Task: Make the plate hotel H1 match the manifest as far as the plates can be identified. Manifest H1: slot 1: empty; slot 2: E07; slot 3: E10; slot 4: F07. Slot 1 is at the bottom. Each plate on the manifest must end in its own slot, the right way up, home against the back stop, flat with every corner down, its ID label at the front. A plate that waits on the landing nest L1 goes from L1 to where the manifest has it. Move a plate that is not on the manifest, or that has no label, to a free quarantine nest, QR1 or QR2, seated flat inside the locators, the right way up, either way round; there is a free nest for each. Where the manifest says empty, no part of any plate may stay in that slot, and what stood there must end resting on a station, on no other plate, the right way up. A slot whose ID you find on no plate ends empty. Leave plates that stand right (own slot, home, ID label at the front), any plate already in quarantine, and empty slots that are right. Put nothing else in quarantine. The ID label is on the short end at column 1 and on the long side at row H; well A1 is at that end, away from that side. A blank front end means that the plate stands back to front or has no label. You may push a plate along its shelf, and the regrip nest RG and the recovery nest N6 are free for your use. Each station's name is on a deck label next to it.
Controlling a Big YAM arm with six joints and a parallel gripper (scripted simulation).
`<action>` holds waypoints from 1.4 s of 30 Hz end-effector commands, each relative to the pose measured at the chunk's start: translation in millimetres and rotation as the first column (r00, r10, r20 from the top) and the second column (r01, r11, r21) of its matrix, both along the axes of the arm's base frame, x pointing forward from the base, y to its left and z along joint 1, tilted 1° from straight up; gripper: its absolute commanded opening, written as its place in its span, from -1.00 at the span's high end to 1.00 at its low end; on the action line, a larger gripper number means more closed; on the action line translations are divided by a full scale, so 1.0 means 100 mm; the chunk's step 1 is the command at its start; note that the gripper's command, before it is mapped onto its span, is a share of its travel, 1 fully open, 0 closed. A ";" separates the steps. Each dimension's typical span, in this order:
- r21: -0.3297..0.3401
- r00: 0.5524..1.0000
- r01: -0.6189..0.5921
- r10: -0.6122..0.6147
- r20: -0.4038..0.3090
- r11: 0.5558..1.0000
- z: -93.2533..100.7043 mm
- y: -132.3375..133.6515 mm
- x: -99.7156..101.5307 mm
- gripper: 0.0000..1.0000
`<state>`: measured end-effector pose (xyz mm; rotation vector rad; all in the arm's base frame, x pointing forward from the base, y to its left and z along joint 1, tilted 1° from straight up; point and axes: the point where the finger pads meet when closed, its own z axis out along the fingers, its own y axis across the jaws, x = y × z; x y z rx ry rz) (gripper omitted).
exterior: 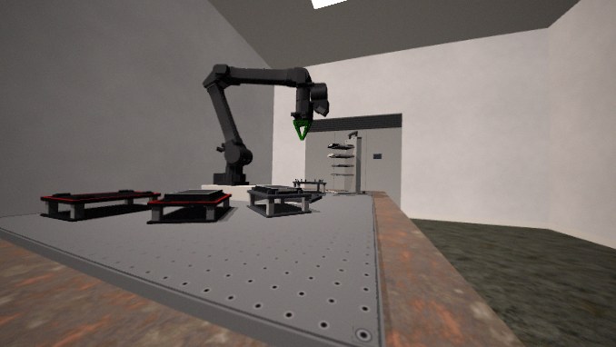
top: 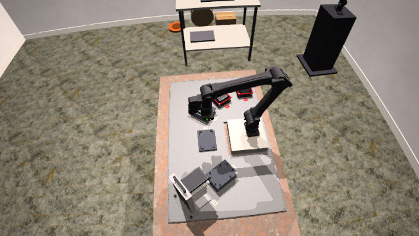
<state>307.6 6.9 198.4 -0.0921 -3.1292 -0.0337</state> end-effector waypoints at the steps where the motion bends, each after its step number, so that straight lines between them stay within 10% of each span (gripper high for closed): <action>1: 0.004 0.997 0.024 -0.024 0.073 1.000 0.23 0.14 0.29 1.00; 10: 0.014 0.997 0.009 -0.010 0.071 1.000 0.09 0.36 0.14 1.00; 42: 0.060 0.866 -0.215 0.162 0.473 0.975 0.14 1.13 0.18 1.00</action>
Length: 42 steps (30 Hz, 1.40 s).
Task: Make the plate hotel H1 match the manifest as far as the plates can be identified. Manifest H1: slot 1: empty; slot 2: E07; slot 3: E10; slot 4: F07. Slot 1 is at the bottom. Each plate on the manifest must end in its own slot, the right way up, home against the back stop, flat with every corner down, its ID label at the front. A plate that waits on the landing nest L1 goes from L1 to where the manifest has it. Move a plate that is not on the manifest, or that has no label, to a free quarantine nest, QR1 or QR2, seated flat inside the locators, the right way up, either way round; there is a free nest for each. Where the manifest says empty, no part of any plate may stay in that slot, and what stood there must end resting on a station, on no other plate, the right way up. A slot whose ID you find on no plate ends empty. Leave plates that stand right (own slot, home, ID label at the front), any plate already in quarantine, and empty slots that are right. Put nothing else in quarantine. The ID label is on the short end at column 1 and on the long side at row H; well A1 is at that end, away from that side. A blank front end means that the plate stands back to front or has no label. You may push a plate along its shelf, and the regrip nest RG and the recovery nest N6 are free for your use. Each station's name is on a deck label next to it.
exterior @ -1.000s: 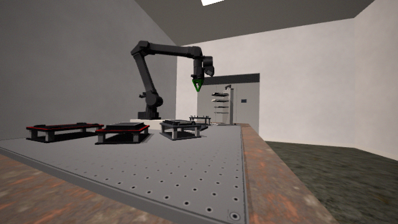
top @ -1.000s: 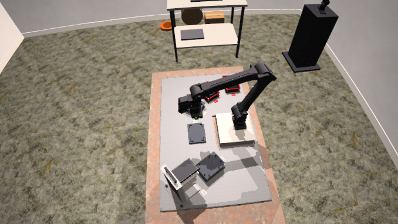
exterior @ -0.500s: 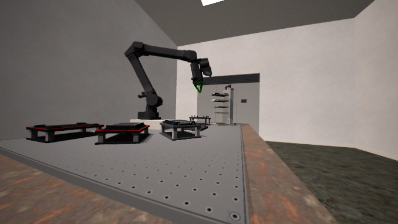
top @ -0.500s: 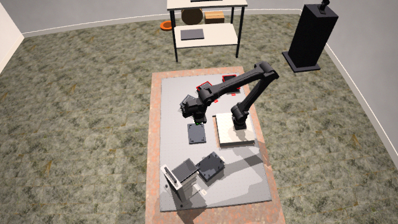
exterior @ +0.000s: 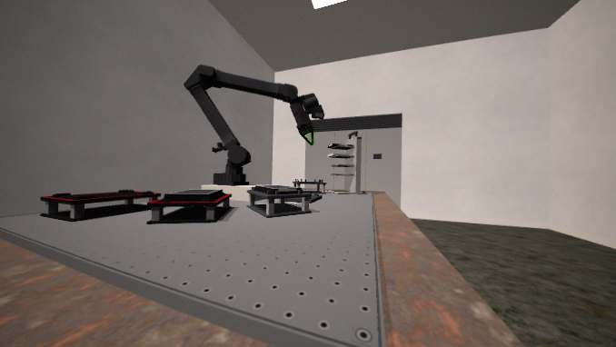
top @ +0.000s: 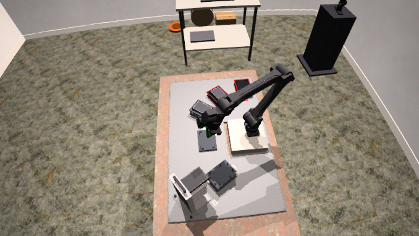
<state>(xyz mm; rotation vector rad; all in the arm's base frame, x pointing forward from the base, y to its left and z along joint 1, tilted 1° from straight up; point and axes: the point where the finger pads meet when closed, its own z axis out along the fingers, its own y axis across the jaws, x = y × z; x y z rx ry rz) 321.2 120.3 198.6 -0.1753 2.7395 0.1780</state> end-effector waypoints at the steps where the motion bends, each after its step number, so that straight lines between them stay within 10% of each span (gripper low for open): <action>1: 0.022 0.996 -0.024 0.022 0.092 0.999 0.14 -0.01 0.05 1.00; 42: 0.029 0.765 -0.301 0.223 0.605 0.953 0.16 -0.03 0.04 1.00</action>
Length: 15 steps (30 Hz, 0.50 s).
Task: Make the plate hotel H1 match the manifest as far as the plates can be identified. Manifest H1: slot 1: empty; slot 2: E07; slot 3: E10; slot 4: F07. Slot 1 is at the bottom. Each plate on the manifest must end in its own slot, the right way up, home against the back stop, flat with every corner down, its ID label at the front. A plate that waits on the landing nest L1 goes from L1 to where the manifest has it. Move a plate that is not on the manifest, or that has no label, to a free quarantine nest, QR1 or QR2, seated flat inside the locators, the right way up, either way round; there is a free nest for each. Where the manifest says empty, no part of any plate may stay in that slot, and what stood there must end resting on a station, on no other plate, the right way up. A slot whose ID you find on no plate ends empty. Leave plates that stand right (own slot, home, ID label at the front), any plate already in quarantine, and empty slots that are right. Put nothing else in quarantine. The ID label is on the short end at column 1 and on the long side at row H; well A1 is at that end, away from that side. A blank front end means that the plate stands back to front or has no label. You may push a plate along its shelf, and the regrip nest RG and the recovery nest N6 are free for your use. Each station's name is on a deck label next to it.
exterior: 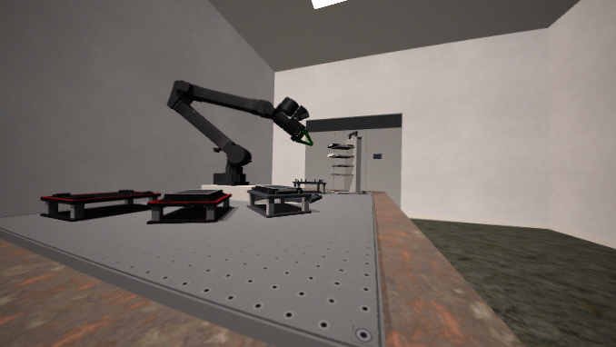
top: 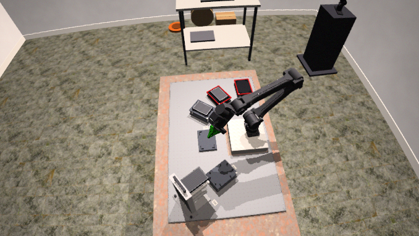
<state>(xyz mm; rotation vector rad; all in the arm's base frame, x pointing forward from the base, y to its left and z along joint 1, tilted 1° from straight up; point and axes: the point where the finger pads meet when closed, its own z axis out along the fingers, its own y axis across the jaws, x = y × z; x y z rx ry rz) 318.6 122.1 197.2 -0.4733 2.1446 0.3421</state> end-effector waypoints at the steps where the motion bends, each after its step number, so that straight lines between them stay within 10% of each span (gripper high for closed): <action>1: -0.005 0.994 -0.017 0.017 0.110 1.000 0.17 -0.05 0.07 1.00; 15: 0.041 0.984 -0.042 0.034 0.177 0.998 0.51 0.44 0.08 1.00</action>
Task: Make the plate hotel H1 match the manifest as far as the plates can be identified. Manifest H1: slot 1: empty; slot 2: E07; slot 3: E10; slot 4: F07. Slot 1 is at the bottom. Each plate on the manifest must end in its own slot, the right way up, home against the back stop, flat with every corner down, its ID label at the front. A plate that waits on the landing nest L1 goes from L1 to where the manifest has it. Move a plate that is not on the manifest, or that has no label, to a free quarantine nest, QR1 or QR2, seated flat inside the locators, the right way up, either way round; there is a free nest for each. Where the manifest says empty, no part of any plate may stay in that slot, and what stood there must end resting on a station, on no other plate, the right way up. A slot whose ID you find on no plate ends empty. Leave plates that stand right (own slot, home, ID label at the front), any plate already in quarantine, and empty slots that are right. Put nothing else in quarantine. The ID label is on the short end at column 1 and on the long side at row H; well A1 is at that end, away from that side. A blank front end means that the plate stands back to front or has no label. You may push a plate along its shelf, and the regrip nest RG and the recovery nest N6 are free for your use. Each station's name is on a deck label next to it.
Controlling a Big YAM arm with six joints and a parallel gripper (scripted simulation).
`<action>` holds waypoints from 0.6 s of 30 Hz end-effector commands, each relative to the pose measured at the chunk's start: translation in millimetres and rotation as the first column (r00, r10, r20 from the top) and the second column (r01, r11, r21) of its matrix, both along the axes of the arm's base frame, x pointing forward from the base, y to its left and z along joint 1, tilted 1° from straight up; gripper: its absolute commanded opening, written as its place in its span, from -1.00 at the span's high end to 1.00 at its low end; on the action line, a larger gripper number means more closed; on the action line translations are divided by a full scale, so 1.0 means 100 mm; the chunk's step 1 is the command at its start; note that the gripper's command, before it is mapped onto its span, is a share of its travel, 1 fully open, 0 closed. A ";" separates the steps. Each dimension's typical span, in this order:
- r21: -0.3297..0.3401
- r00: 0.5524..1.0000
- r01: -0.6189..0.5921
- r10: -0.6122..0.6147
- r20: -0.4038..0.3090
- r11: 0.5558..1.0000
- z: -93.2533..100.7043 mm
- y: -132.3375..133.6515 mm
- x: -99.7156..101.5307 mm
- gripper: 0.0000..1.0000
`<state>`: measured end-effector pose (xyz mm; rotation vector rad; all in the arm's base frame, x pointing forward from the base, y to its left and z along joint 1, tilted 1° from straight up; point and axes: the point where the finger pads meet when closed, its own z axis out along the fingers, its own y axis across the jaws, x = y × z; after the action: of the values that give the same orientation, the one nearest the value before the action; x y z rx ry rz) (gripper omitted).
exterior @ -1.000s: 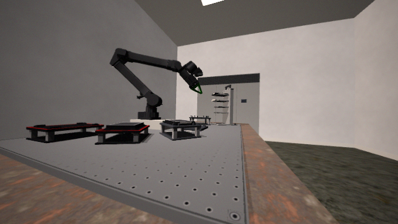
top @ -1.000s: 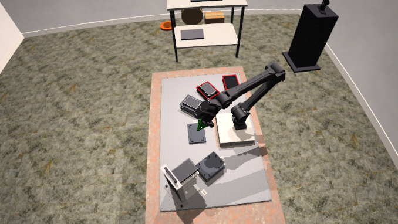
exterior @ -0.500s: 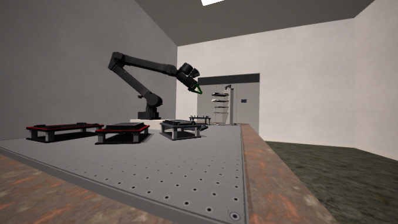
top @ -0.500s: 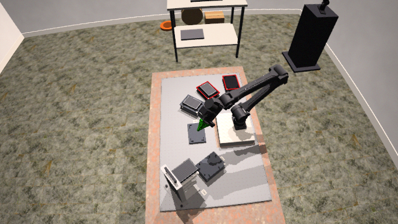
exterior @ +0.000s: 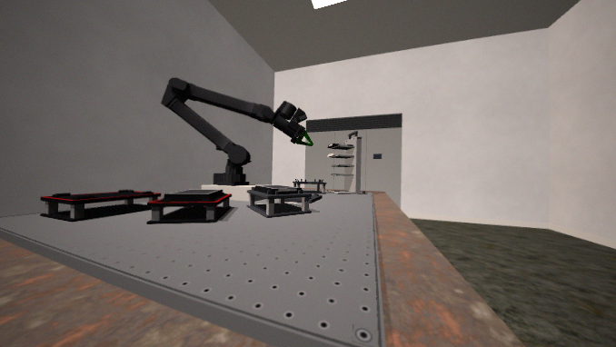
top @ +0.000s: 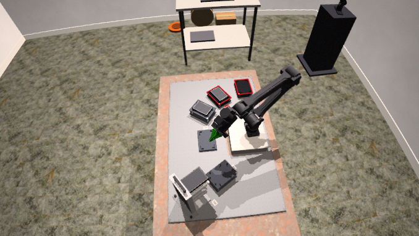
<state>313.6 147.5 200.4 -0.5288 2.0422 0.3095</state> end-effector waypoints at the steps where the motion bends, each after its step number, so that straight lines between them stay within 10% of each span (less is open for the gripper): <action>1: 0.066 0.997 -0.010 0.005 0.072 0.998 0.48 0.22 0.13 1.00; 18: 0.084 0.998 -0.010 0.005 0.060 0.996 0.49 0.73 -0.04 1.00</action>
<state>298.1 197.1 201.3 -0.5308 2.0432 0.3133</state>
